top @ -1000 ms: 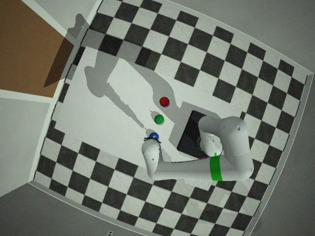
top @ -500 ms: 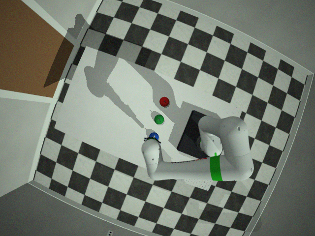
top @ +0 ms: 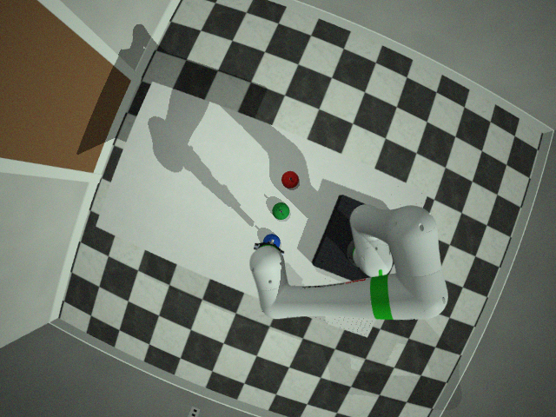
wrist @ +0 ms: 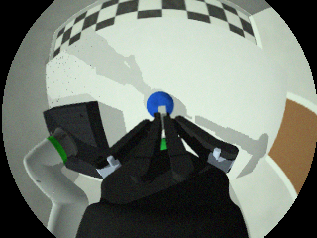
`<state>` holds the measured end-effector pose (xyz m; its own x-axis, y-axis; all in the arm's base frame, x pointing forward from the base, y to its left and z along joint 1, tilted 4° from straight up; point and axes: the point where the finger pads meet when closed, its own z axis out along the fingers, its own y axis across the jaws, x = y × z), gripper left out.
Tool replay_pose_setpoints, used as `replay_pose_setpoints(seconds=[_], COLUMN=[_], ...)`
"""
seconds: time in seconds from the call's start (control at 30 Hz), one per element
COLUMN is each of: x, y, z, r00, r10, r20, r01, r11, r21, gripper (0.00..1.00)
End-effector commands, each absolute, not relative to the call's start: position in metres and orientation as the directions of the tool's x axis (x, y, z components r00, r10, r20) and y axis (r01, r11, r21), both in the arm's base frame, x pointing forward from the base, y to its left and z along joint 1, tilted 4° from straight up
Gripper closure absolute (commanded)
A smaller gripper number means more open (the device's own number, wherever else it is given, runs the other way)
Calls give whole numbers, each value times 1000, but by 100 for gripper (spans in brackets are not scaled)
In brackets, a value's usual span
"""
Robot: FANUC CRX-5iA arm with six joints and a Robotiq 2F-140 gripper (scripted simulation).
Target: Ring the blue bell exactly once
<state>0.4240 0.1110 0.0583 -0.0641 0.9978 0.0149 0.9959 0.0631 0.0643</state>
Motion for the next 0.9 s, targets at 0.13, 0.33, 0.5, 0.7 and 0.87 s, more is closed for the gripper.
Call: replay_pose_setpoints(seconds=[0.13,0.33,0.5,0.7,0.87], x=[424,425,425,425,425], y=[111,111,111,111,111], z=[54,49,49,49,49], r00=[-64,-64,-64,-64,-64], r10=[998,998,998,998,998], r20=[15,15,15,15,15], r01=[996,996,996,996,996], r11=[63,63,63,63,63], r21=[65,65,65,65,65], gripper=[100,100,100,100,100])
